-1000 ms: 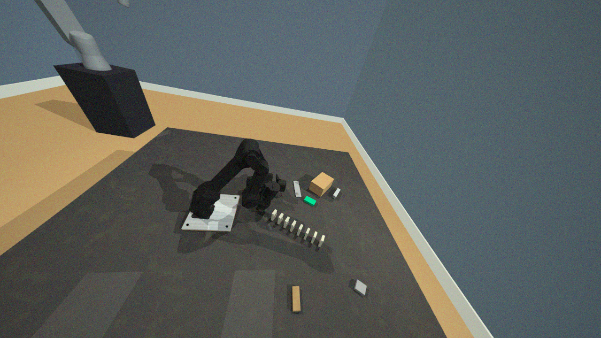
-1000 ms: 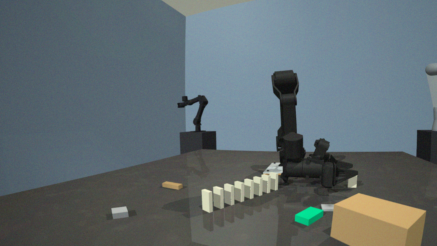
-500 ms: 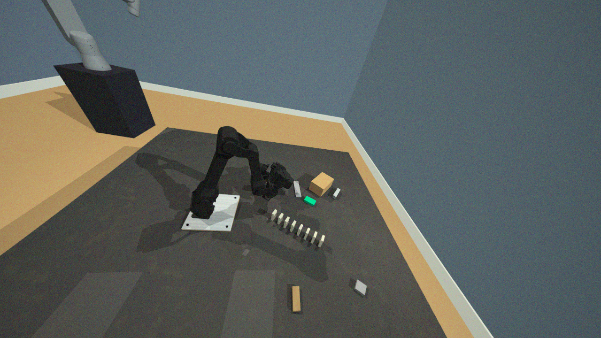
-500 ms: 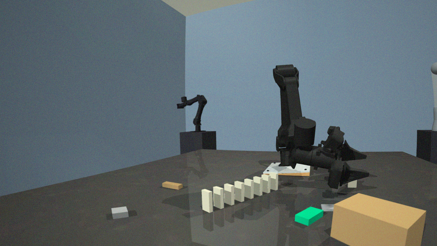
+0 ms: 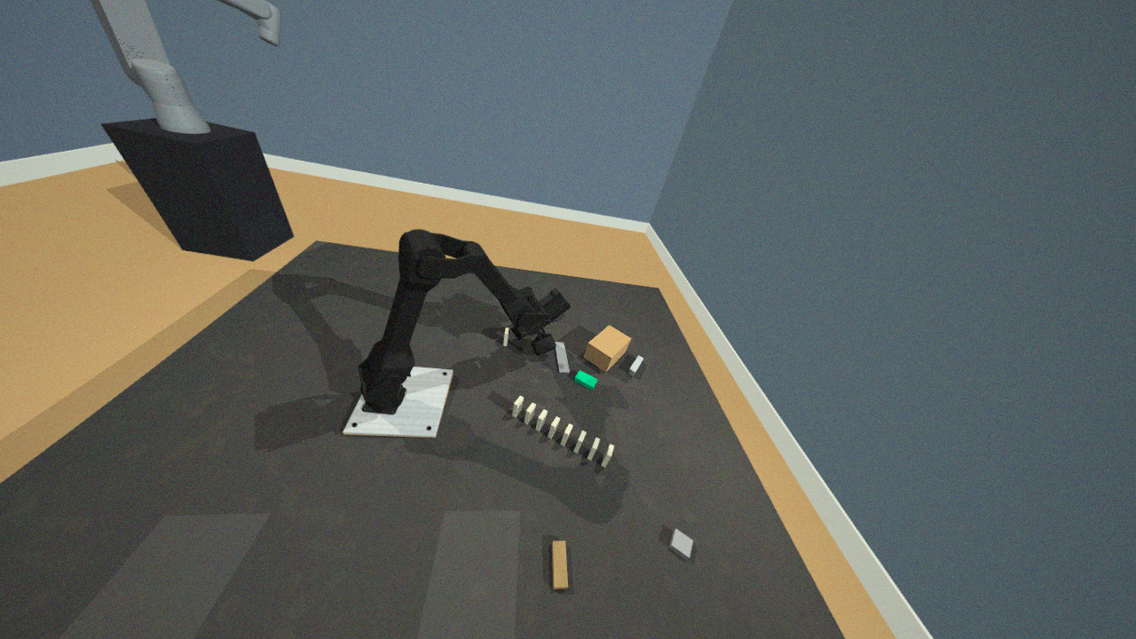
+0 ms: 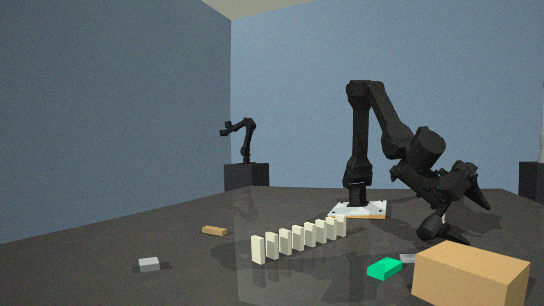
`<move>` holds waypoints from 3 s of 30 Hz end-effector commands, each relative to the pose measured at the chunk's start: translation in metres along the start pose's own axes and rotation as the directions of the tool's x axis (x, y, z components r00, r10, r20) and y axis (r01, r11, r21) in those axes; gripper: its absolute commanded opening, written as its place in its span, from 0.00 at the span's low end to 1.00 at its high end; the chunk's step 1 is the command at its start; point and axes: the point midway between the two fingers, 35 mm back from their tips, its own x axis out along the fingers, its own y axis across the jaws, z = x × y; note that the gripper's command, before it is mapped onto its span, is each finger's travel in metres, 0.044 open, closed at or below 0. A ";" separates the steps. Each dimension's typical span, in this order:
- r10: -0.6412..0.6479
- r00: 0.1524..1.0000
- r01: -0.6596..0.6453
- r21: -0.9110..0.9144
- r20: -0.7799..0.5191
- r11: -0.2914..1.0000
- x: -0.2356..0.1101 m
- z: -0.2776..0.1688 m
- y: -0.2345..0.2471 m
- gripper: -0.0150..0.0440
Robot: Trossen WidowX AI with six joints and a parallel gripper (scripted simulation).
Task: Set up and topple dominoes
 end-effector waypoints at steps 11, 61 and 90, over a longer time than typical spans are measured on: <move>-0.591 0.681 0.720 0.251 -0.431 0.646 -0.071 -0.032 0.056 1.00; -0.649 0.601 0.791 0.228 -0.466 0.568 -0.043 -0.076 0.012 0.64; -0.644 0.606 0.787 0.235 -0.467 0.570 -0.125 -0.012 0.102 0.44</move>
